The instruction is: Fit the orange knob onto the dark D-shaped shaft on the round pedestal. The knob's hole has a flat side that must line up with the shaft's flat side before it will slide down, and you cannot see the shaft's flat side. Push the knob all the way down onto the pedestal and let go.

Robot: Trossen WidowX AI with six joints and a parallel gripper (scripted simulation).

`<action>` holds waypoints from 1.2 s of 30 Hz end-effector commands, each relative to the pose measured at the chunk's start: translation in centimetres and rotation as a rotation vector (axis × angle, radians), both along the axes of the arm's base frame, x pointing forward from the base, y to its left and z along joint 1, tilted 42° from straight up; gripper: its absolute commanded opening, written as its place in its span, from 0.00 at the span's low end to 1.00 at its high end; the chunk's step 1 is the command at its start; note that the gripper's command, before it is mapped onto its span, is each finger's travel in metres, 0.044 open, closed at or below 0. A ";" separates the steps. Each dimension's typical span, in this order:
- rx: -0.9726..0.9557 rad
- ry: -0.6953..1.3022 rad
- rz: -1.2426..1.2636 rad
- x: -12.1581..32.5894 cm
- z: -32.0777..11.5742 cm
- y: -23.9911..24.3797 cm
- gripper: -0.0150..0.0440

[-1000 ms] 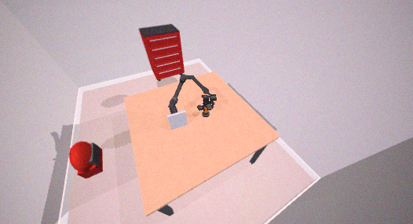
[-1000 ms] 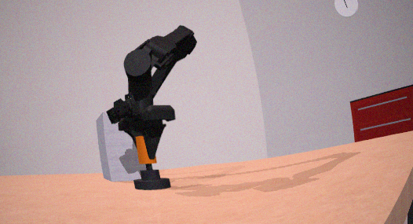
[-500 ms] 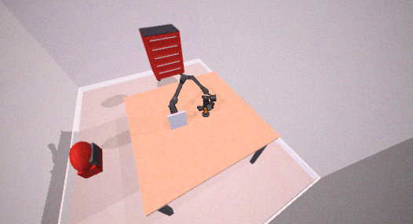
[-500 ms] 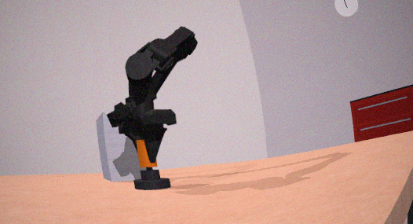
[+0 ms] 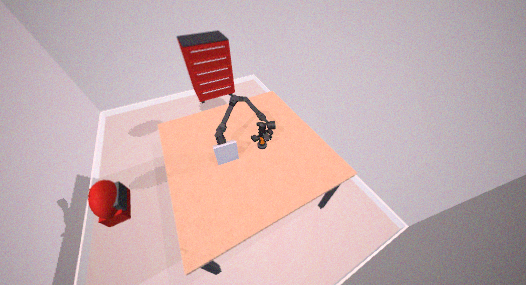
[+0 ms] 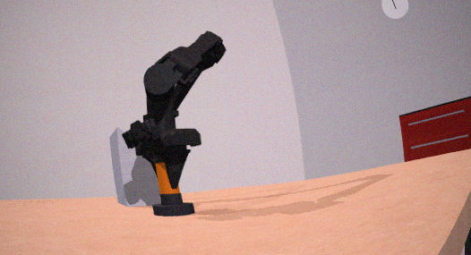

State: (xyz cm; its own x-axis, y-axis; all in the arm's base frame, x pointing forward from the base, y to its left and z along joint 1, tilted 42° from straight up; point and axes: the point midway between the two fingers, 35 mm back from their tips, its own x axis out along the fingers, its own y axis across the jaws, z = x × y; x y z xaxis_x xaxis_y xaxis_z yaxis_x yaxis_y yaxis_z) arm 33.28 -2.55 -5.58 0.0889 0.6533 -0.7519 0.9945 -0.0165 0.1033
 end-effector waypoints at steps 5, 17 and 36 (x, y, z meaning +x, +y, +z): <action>0.000 0.000 0.000 0.0 0.0 0.0 0.48; 0.000 0.000 0.000 0.0 0.0 0.0 1.00; -0.004 0.001 0.000 -0.7 6.9 -6.7 1.00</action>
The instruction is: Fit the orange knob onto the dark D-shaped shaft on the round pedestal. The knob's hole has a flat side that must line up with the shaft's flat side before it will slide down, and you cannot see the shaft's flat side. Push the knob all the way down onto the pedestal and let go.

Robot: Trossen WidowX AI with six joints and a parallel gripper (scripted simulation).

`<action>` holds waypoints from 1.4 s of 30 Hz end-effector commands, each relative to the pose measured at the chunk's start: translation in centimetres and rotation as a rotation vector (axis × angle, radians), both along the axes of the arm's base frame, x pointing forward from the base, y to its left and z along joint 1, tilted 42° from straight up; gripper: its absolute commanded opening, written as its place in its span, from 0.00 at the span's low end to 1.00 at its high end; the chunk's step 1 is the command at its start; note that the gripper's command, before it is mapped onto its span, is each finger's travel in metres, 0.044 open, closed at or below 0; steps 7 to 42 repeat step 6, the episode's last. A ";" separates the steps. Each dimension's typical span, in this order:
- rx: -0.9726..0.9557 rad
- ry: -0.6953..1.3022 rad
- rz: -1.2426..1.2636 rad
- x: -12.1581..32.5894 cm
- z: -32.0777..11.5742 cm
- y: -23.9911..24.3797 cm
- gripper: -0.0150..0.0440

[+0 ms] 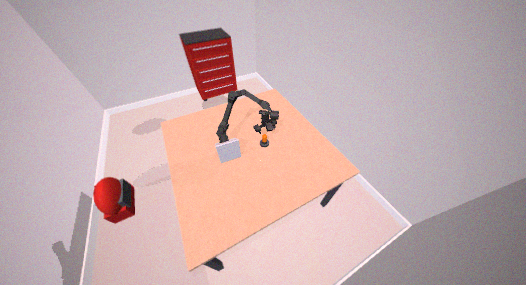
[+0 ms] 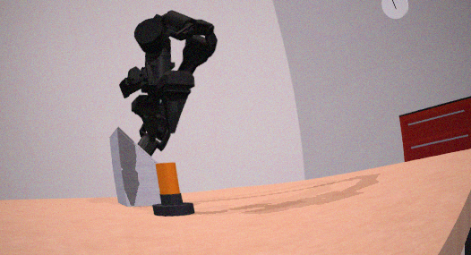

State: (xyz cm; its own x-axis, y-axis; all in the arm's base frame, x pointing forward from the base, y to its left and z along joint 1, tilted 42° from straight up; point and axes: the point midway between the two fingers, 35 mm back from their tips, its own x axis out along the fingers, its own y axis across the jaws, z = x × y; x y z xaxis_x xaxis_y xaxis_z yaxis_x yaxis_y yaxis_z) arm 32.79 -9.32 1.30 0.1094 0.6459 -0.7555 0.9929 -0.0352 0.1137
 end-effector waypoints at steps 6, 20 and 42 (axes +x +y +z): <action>0.003 0.011 0.020 -0.2 0.0 0.1 1.00; 0.003 0.011 0.020 -0.2 0.0 0.1 1.00; 0.003 0.011 0.020 -0.2 0.0 0.1 1.00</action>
